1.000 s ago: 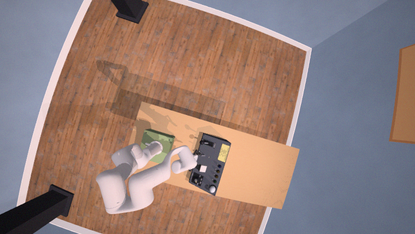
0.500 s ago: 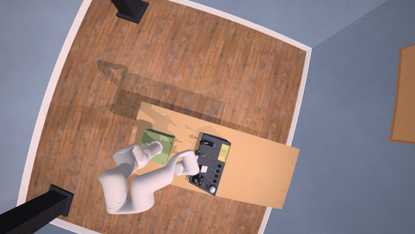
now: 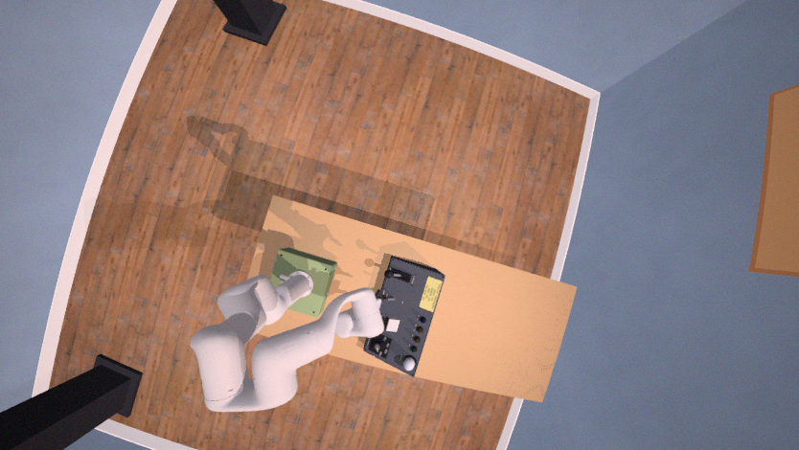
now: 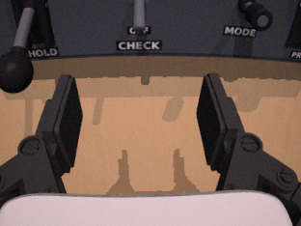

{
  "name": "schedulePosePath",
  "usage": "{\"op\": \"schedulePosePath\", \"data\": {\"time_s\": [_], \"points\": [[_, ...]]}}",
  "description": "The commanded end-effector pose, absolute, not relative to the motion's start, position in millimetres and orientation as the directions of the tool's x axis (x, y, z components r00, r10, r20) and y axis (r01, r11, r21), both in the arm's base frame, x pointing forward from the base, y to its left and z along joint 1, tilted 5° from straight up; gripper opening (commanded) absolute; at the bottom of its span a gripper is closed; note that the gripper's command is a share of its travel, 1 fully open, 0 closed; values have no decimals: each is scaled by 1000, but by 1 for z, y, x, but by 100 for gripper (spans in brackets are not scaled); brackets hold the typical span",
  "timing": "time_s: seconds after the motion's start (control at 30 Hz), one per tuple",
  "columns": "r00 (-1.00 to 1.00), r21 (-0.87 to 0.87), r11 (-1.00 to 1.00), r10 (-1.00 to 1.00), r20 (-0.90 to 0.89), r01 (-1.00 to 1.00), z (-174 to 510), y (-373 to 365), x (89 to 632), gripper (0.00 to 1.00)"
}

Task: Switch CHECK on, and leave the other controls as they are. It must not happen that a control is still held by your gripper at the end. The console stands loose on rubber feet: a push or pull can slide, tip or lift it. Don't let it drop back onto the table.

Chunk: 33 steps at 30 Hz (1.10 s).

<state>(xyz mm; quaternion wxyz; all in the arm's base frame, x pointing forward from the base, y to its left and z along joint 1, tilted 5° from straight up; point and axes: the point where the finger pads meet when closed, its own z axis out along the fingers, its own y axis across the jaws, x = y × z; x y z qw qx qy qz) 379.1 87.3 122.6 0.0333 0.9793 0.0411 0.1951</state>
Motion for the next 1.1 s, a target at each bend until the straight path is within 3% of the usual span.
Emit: {"op": "schedulePosePath", "data": {"time_s": [0.0, 0.77, 1.03, 1.07], "points": [[919, 80, -995, 93, 382, 68, 124, 88, 380, 76], [919, 80, -995, 93, 382, 68, 124, 88, 380, 76], [920, 80, -995, 93, 382, 68, 105, 82, 332, 76], [920, 80, -995, 93, 382, 68, 105, 82, 332, 0]]}}
